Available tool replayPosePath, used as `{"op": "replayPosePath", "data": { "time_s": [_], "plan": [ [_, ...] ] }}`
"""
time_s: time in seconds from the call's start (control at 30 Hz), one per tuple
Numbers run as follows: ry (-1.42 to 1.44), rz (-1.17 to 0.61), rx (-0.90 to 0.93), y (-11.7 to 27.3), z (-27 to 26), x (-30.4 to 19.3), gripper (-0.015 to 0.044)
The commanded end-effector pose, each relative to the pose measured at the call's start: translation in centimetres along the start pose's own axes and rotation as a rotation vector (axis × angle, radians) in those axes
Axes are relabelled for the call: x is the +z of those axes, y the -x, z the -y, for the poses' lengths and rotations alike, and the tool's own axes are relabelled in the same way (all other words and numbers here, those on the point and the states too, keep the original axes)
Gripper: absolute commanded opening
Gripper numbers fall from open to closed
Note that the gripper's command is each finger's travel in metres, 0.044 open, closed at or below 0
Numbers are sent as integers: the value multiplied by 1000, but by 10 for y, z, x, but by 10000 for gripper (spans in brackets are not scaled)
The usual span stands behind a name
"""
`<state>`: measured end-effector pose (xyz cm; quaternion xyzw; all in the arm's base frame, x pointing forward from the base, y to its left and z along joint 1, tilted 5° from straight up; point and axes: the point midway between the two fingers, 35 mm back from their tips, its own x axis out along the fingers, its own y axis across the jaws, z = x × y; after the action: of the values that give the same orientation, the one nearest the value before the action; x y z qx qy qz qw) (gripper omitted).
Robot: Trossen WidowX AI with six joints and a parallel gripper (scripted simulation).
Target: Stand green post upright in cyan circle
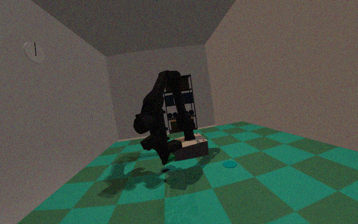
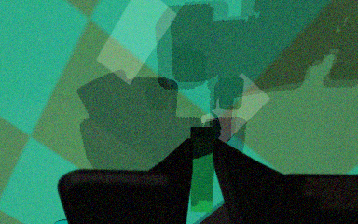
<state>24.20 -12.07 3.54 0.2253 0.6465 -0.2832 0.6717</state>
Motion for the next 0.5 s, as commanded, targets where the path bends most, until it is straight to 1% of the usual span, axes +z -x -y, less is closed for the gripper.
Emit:
{"op": "replayPosePath", "data": {
  "time_s": [0.0,0.47],
  "plan": [
    [-4,13,2,15,-1,3,23],
    [-4,13,2,59,1,-3,23]
  ]
}}
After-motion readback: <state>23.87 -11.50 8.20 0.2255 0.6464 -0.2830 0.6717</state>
